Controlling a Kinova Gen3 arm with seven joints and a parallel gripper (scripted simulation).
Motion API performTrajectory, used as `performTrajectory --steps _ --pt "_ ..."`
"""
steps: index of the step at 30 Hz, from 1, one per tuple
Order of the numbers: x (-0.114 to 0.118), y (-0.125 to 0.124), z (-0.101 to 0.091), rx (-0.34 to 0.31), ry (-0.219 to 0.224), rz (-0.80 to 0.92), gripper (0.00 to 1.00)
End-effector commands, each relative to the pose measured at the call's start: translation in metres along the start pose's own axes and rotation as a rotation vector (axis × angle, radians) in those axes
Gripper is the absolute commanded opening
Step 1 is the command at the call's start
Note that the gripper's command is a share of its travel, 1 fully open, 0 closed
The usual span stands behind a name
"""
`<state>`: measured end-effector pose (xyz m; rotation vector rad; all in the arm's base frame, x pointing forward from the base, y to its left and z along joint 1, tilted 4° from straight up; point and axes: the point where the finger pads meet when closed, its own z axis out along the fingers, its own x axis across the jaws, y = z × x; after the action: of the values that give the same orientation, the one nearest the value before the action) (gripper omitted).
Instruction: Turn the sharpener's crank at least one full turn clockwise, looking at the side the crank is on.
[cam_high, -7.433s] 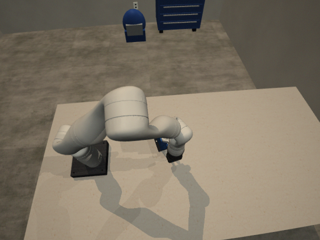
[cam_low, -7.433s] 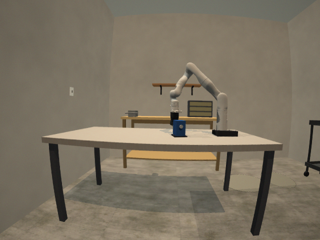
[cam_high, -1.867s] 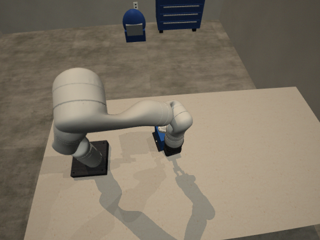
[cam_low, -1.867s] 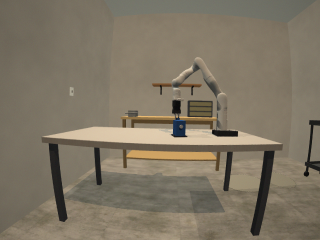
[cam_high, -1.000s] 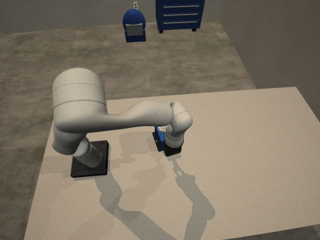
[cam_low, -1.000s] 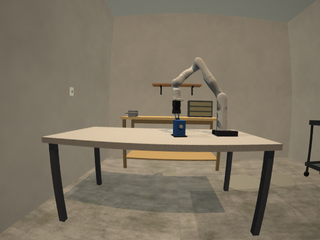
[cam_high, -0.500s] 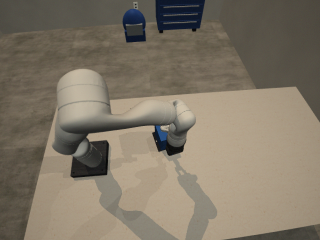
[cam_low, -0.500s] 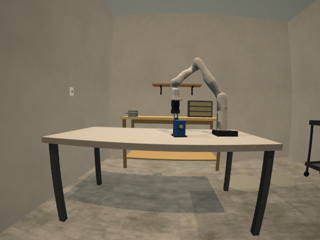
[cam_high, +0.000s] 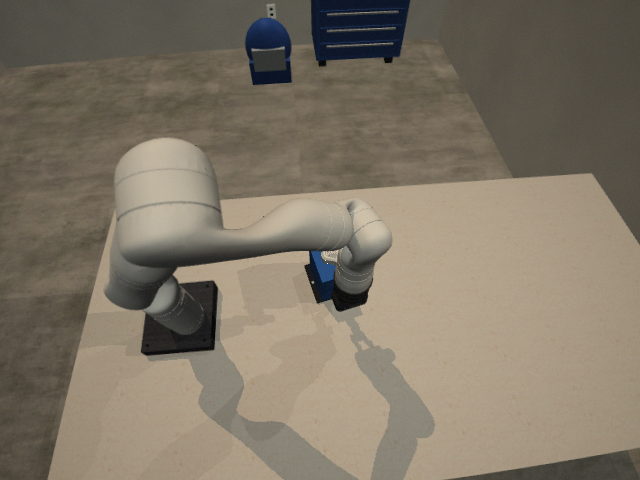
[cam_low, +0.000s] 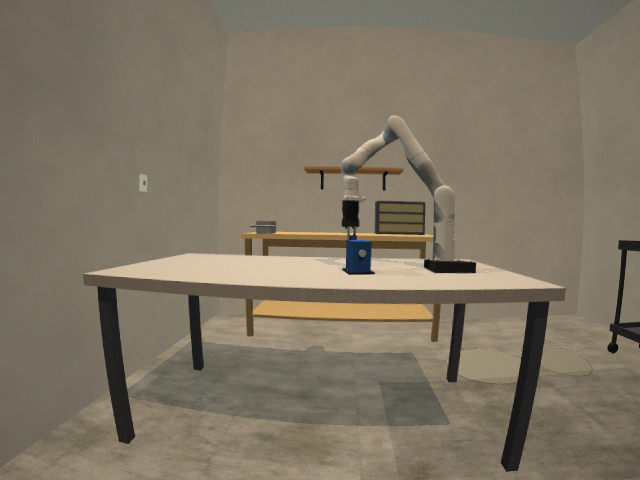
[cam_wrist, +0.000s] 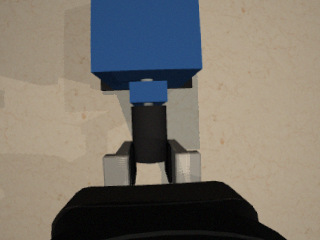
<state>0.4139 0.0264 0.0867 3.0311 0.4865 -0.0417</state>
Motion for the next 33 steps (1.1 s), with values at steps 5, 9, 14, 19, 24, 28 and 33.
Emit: performTrajectory --steps 5,9,14,19,24,28,33 --pt "0.0010 0.0001 -0.0007 0.000 0.003 0.000 0.00" --pt "0.0010 0.0001 -0.0007 0.000 0.003 0.000 0.00" --pt "0.0010 0.0001 -0.0007 0.000 0.003 0.000 0.00" --pt "0.0010 0.0001 -0.0007 0.000 0.003 0.000 0.97" --pt "0.0010 0.0001 -0.0007 0.000 0.003 0.000 0.97" --pt "0.0010 0.0001 -0.0007 0.000 0.003 0.000 0.97" --pt "0.0010 0.0001 -0.0007 0.000 0.003 0.000 0.97"
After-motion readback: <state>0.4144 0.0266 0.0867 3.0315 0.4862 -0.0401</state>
